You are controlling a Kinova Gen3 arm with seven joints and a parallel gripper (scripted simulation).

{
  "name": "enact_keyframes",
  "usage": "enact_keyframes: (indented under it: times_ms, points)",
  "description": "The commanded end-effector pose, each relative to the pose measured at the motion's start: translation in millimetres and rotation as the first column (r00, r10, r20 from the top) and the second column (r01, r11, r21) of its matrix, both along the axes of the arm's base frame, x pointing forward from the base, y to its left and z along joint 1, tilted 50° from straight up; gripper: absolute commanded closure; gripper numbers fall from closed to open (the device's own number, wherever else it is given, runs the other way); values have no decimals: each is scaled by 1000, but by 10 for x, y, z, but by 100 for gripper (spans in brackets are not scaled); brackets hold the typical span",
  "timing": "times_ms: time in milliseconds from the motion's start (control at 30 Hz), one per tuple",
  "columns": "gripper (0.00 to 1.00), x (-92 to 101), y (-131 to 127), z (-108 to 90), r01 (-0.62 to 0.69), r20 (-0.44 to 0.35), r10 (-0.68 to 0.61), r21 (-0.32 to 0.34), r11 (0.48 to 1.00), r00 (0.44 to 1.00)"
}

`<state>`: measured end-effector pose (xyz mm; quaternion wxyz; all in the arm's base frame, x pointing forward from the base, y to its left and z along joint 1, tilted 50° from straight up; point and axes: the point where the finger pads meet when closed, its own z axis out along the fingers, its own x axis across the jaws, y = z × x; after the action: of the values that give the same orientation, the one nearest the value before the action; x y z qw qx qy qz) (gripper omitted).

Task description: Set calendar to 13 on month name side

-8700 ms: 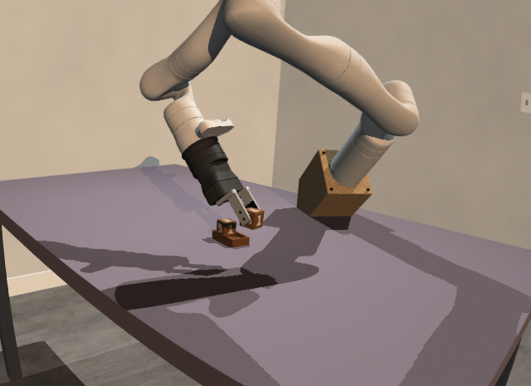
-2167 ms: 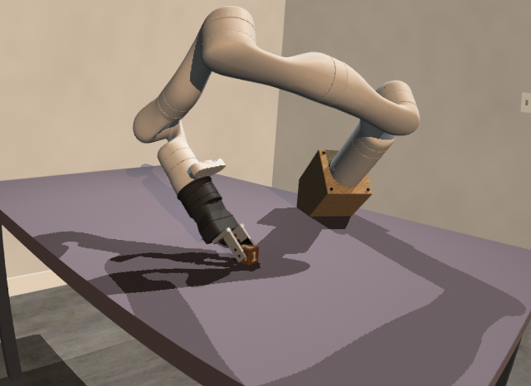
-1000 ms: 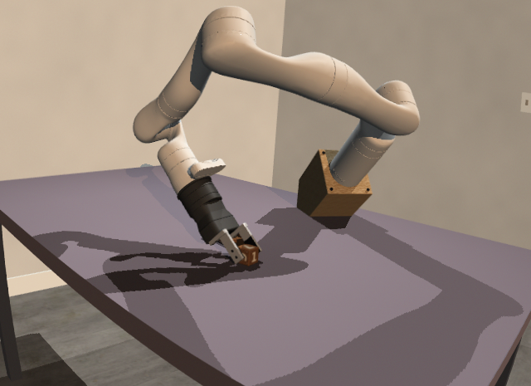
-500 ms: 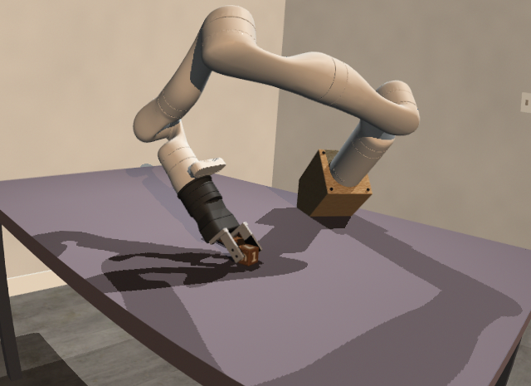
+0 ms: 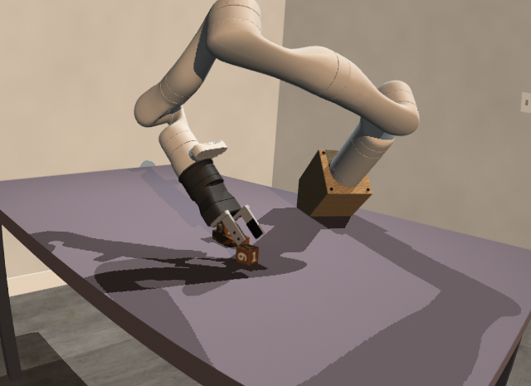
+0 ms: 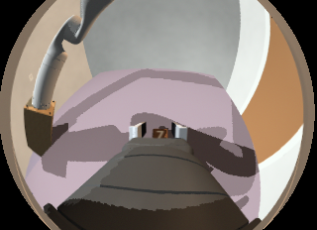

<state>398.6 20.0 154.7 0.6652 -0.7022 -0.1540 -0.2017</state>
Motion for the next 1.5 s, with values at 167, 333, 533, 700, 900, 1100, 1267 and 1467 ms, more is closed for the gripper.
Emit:
enact_keyframes:
  times_ms: [167, 333, 533, 700, 900, 1100, 1267, 1467]
  points:
    - [0, -77, -176, 162, 8, 6, -8, -5, 1000, 1000]
    - [0, -106, -224, 209, 8, 6, -8, -5, 1000, 1000]
    - [0, -112, -232, 218, 8, 6, -8, -5, 1000, 1000]
    - [0, -111, -229, 221, 16, 5, -16, -20, 1000, 1000]
    - [0, -111, -215, 234, 76, 3, -76, -131, 988, 997]
    - [0, -121, -221, 241, 119, 6, -120, -205, 972, 993]
    - [0, -126, -226, 244, 134, 8, -136, -230, 964, 991]
    - [0, -123, -216, 246, 152, 10, -155, -268, 951, 988]
